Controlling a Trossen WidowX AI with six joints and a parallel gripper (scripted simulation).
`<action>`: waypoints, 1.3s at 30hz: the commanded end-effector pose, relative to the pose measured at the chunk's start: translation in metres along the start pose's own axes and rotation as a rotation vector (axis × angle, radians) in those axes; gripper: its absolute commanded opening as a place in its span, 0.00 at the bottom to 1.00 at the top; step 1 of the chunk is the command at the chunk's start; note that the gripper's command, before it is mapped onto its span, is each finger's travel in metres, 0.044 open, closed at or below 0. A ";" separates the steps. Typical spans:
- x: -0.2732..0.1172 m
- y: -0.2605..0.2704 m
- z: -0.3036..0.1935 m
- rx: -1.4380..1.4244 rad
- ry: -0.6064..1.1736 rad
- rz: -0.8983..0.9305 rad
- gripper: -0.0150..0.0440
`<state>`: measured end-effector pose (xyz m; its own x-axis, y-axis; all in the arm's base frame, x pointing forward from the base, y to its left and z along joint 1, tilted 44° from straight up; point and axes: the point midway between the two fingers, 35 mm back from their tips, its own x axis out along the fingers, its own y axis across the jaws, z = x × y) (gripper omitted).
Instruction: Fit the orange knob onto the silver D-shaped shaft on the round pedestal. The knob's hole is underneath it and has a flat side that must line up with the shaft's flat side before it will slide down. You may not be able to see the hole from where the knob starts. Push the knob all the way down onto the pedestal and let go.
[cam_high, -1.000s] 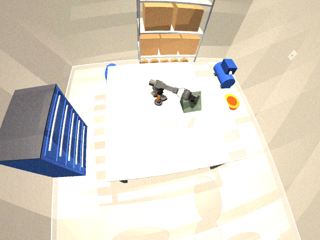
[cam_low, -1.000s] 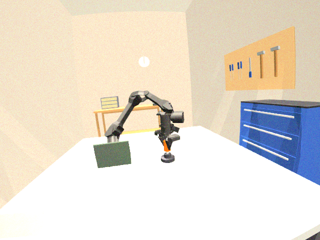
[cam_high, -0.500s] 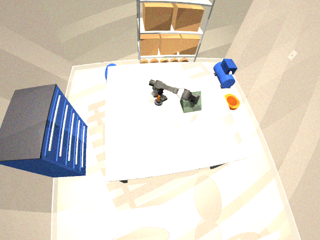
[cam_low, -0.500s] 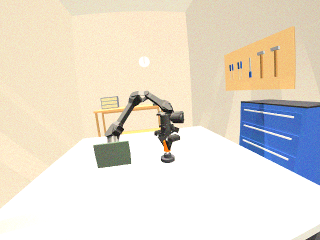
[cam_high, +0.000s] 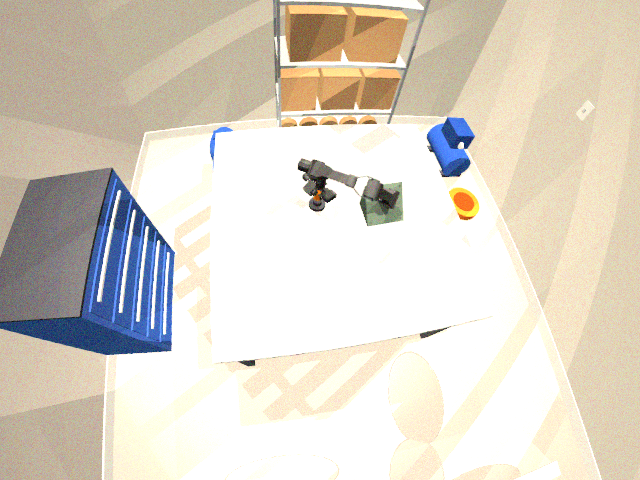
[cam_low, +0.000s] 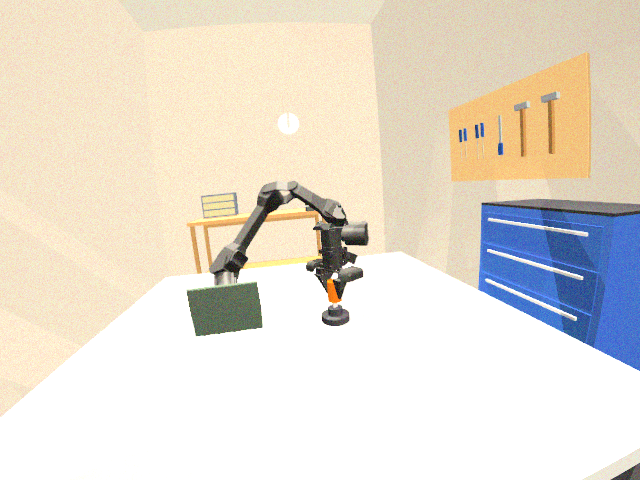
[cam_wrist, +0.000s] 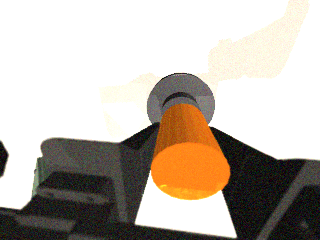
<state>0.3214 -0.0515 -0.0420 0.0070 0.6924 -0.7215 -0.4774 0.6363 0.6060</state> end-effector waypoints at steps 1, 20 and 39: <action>0.001 0.001 -0.001 -0.071 0.000 0.000 0.25; 0.004 0.000 -0.001 -0.071 0.000 0.000 0.25; 0.000 0.000 0.000 -0.270 0.000 0.000 0.25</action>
<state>0.3209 -0.0514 -0.0417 0.0073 0.6923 -0.7216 -0.6297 0.5638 0.5344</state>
